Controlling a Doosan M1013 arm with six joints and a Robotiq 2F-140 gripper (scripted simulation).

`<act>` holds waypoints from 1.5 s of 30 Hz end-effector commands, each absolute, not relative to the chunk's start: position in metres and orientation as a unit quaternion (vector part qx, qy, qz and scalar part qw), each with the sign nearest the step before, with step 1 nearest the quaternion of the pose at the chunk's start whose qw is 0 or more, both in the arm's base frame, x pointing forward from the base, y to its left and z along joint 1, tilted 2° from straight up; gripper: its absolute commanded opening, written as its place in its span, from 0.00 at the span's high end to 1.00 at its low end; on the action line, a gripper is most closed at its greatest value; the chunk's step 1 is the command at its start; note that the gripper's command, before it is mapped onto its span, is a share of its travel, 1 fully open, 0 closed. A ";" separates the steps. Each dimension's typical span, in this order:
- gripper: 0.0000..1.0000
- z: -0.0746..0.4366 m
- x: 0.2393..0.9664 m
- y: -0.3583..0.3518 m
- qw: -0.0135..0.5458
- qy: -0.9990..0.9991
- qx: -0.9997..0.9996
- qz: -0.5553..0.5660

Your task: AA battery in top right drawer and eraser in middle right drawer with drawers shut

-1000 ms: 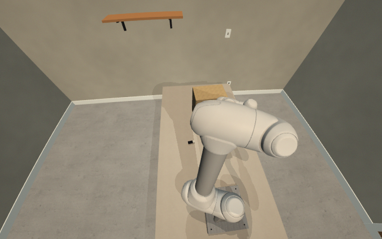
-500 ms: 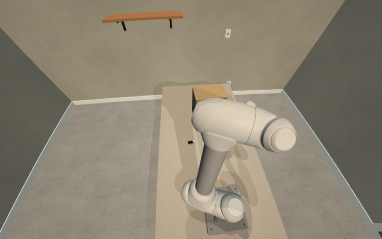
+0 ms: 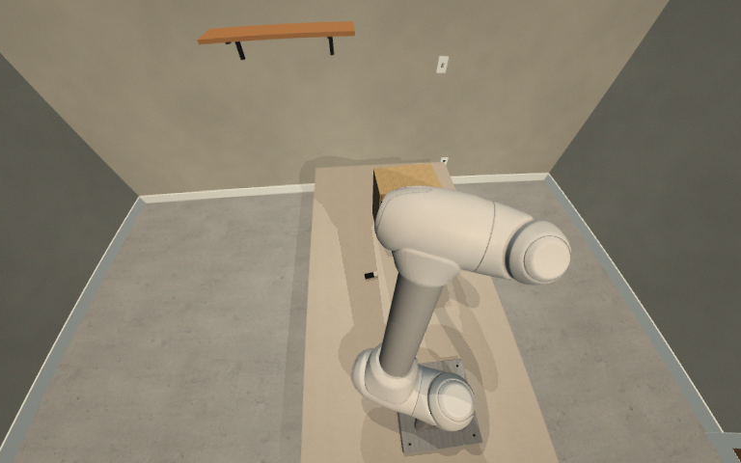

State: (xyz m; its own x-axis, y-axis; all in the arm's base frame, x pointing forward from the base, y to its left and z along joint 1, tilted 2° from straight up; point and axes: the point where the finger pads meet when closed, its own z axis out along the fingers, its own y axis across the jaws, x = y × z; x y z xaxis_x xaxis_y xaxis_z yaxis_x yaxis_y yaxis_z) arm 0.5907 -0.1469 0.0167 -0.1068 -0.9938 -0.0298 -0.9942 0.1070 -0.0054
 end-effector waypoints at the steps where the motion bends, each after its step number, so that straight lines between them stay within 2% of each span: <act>1: 0.83 0.015 0.591 -0.147 0.013 0.744 -0.668 0.008; 27: 0.83 0.014 0.591 -0.147 0.013 0.744 -0.668 0.008; 45: 0.83 -0.007 0.591 -0.146 0.013 0.744 -0.668 0.008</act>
State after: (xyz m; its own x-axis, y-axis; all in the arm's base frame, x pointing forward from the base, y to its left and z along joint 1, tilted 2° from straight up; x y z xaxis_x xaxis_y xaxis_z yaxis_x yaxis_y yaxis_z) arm 0.5909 -0.1463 -0.0055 -0.1068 -0.9938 -0.0298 -0.9942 0.1070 -0.0054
